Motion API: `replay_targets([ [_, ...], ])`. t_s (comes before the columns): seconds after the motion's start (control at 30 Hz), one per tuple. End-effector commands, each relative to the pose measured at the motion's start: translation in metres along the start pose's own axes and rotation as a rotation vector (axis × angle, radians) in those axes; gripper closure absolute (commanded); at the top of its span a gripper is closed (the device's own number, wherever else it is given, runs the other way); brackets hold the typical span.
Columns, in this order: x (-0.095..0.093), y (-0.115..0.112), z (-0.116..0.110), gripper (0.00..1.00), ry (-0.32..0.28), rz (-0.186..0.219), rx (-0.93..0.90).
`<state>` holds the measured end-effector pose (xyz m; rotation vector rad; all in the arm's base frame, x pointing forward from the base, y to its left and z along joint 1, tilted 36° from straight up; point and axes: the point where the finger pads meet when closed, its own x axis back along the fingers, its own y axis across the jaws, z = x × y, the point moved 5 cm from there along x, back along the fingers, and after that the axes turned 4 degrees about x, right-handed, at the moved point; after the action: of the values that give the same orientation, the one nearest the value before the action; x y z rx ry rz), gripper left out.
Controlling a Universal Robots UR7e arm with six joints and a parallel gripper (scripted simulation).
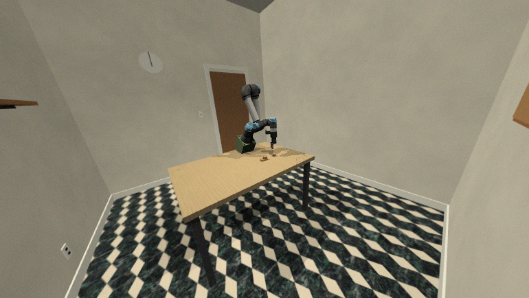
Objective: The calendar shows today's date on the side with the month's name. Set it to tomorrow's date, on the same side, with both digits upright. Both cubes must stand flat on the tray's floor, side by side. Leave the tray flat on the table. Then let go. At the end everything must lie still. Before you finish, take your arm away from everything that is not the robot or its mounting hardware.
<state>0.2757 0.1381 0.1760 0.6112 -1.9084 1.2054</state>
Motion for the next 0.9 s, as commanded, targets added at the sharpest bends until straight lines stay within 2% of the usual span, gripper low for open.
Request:
replay_targets([
  [0.0,-0.0002,0.0018,0.0007,0.0,0.006,0.003,-0.159],
  [0.1,-0.0004,0.0023,0.001,0.0,0.006,0.004,-0.204],
  [0.6,-0.0019,0.007,0.0001,0.0,0.005,0.005,-0.718],
  [0.7,-0.0019,0.007,0.0,0.0,0.005,0.005,-0.727],
  [0.87,-0.0024,0.0077,-0.0016,0.0,0.004,0.005,-0.918],
])
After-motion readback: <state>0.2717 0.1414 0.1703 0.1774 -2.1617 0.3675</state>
